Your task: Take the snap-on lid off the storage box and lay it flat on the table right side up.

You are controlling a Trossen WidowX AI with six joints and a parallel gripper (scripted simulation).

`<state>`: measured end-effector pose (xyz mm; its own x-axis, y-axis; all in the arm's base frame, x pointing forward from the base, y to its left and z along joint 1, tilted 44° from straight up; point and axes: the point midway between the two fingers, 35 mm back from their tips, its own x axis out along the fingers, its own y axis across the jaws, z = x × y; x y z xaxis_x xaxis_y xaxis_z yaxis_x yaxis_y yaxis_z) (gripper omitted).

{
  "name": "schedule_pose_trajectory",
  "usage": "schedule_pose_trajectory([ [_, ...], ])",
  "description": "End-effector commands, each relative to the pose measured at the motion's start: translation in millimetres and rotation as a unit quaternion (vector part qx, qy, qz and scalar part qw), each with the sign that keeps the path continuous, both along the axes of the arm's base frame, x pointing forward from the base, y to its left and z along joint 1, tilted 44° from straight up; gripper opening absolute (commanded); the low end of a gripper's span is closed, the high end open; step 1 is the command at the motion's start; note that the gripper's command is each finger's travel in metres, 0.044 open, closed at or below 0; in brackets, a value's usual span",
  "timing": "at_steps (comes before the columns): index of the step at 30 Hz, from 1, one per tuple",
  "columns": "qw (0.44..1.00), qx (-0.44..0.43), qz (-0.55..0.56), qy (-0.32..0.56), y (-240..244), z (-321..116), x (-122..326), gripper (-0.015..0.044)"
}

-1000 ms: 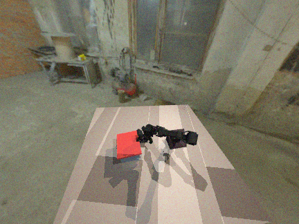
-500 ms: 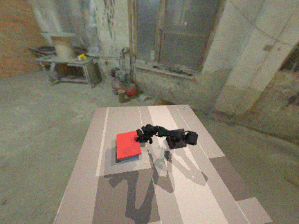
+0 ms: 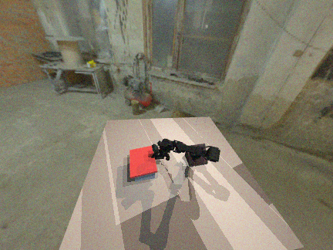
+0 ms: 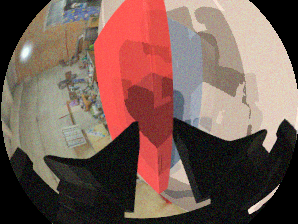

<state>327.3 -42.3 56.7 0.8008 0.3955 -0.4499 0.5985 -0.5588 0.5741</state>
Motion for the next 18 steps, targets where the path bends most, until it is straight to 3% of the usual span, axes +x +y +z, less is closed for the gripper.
schedule_pose_trajectory([
  [1, 1.000, 0.002, -0.001, 0.001, 0.0, -0.5, 0.6, 0.0000],
  [18, 1.000, 0.001, -0.002, 0.001, -2.2, 2.4, 1.1, 0.0000],
])
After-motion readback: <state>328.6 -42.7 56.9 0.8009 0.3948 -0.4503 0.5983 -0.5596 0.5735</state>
